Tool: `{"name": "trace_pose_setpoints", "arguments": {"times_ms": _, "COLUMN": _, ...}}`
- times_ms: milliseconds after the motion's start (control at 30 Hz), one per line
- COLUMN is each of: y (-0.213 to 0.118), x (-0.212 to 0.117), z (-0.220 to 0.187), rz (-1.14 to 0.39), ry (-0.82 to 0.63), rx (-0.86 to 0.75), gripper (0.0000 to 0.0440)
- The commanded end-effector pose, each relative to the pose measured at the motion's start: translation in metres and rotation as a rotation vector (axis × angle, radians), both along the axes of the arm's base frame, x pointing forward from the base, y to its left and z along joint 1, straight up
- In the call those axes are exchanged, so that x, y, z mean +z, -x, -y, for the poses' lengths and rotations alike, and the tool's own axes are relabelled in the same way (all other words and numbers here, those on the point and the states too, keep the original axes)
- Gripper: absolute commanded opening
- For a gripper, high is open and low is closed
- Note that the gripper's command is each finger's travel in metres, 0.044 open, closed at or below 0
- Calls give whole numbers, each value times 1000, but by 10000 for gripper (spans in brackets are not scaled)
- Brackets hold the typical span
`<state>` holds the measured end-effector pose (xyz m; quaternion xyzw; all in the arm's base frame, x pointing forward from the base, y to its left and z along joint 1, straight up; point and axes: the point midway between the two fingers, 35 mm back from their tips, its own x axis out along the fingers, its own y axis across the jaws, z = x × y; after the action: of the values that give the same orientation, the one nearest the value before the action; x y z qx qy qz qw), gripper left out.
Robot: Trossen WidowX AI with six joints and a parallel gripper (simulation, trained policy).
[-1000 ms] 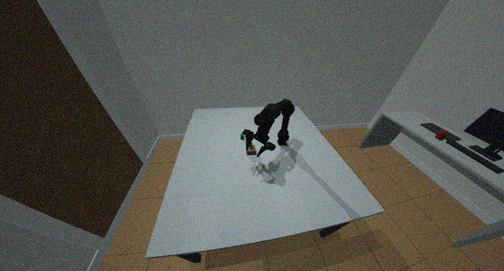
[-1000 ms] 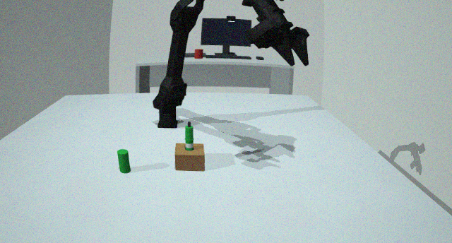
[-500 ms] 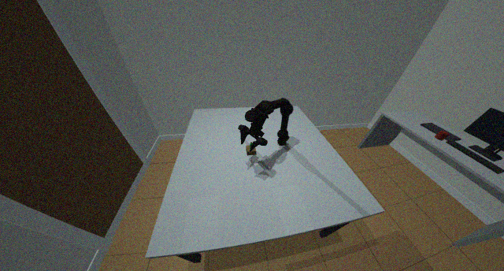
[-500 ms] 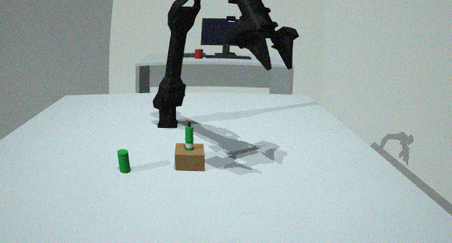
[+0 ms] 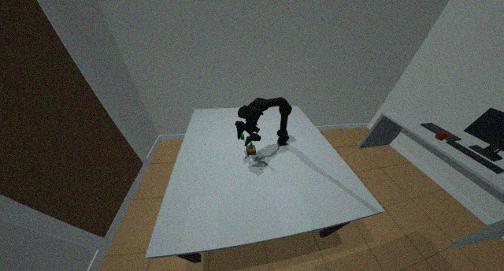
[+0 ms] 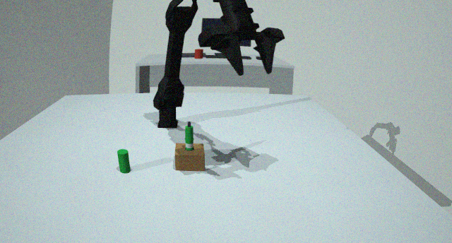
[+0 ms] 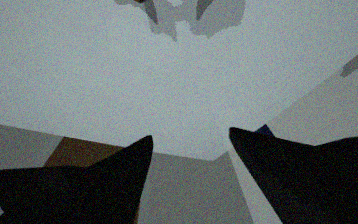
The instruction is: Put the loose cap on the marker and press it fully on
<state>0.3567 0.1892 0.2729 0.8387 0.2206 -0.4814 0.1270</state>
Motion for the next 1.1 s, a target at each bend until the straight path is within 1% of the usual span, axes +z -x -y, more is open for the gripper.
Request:
{"name": "trace_pose_setpoints", "arguments": {"times_ms": 0, "y": -4, "x": -2, "z": 13, "rz": -19, "ry": 6, "rx": -22, "gripper": 337}}
{"name": "trace_pose_setpoints", "arguments": {"times_ms": 1067, "y": -24, "x": -29, "z": 116, "rz": -163, "ry": 52, "rx": -238, "gripper": 333}}
